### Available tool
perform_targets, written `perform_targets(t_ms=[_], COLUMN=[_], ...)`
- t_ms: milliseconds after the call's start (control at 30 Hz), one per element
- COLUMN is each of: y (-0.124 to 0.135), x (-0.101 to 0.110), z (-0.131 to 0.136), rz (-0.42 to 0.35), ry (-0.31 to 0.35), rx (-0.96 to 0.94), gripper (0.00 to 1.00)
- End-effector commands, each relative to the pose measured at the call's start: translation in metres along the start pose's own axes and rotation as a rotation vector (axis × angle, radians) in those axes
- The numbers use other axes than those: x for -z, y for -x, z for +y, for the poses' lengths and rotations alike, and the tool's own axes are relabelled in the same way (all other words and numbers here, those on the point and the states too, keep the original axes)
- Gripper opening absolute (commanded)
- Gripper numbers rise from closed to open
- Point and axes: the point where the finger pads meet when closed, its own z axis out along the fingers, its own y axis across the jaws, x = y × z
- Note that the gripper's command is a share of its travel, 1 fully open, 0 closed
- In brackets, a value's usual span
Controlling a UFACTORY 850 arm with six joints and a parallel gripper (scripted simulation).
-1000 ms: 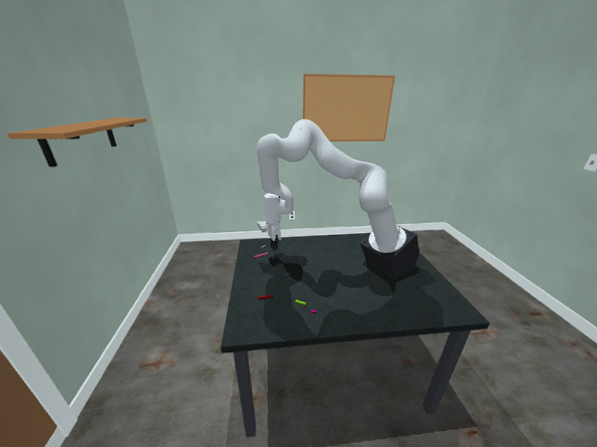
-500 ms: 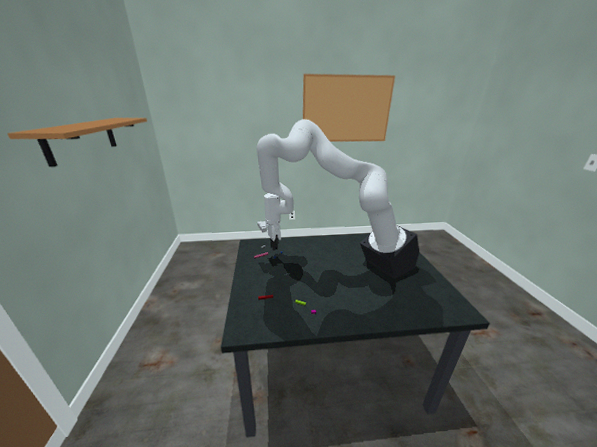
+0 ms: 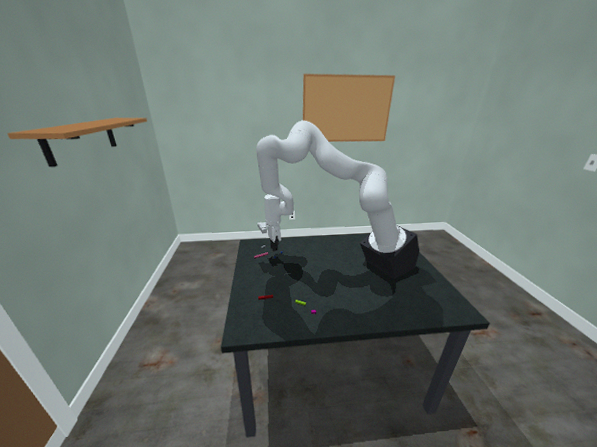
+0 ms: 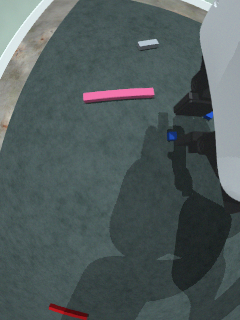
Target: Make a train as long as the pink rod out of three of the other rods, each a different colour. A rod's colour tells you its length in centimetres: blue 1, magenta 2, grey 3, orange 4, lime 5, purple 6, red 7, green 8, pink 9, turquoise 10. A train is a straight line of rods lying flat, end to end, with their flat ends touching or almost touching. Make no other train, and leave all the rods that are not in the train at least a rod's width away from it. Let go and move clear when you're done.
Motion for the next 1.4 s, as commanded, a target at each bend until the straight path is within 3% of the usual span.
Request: perform_targets(t_ms=[0,667,1367], y=[-0.001,0.0,0.001], x=[-0.004,-0.032,-0.045], z=[0.0,0.0,0.0], rz=[0.001,0.001,0.001], ry=[0.001,0.001,0.001], rx=[0.0,0.0,0.0], gripper=[0.24,0.24,0.24])
